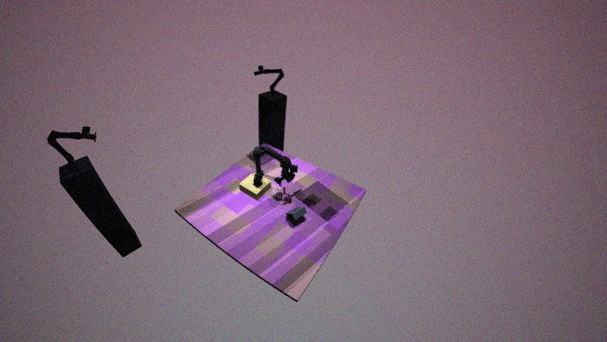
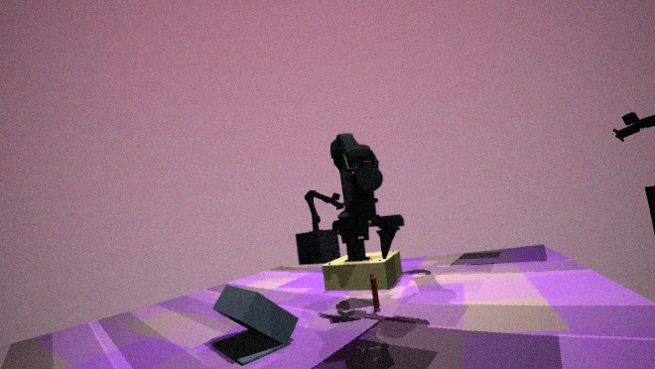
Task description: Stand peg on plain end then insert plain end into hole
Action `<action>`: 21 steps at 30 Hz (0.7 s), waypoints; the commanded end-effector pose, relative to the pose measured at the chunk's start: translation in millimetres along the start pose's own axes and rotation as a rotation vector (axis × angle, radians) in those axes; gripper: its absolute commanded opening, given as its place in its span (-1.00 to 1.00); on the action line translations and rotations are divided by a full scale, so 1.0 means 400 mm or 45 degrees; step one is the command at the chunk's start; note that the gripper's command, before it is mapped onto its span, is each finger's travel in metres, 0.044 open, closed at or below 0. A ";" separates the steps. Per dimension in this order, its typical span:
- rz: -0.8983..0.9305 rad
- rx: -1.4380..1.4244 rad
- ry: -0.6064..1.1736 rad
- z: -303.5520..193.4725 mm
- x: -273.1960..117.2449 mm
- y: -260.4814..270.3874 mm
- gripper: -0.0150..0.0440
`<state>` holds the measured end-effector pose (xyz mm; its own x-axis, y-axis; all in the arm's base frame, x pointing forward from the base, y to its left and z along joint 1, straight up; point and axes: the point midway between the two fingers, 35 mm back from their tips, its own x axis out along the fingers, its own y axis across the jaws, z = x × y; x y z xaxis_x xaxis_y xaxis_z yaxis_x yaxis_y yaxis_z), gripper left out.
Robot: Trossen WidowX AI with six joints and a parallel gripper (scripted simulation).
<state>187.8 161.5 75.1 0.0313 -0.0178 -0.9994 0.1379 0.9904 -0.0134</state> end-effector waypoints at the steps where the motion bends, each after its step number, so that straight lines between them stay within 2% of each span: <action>1: 0.040 -0.018 0.021 0.003 -0.004 0.008 1.00; 21: 0.041 -0.186 0.018 0.002 0.056 0.011 1.00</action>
<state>190.3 164.8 56.4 0.0232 0.0126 -0.9997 -0.0008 0.9999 0.0126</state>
